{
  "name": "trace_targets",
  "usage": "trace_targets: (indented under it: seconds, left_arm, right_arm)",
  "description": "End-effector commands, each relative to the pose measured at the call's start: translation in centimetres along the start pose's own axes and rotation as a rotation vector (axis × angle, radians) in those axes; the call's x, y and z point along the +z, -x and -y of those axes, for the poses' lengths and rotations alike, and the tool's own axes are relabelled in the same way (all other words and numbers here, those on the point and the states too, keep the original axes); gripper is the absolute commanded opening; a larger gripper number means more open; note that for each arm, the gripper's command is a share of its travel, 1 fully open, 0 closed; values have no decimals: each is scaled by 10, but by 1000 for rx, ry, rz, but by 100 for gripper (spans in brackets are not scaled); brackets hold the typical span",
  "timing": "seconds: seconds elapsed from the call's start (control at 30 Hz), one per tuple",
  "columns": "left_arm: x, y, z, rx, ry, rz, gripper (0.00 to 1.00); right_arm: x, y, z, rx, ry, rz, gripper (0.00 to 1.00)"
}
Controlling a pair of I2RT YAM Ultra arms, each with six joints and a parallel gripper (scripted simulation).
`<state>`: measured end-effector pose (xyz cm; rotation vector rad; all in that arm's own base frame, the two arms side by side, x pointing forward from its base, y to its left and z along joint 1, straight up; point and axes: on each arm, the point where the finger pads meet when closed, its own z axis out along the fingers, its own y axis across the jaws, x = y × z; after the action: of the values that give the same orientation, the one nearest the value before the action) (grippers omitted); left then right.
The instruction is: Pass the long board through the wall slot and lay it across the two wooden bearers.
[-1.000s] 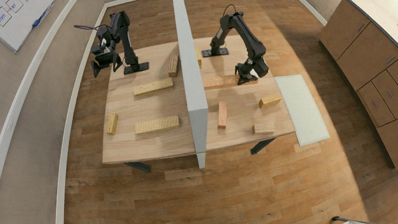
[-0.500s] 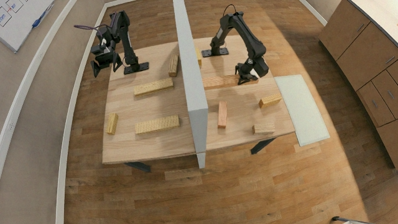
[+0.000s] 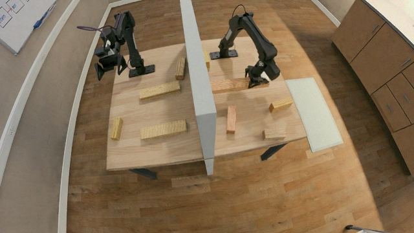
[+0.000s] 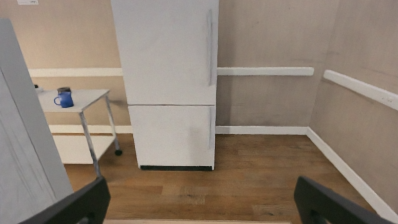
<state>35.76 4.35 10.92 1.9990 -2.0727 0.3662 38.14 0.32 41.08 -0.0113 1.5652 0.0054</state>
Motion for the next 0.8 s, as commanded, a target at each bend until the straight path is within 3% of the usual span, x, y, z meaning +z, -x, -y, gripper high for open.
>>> trace_targets:
  seconds: [0.0,0.43,0.53,0.77]
  left_arm:
    - [-25,-12,12,26,-82,-2,0]
    - [-24,-9,15,26,-94,3,0]
    - [-4,-13,-3,9,-19,-22,0]
    - [-15,-9,1,5,-46,-14,0]
  right_arm:
    - [-9,27,3,5,-13,56,100]
    - [-9,27,3,5,-13,56,100]
    - [-9,27,3,5,-13,56,100]
    - [-9,27,3,5,-13,56,100]
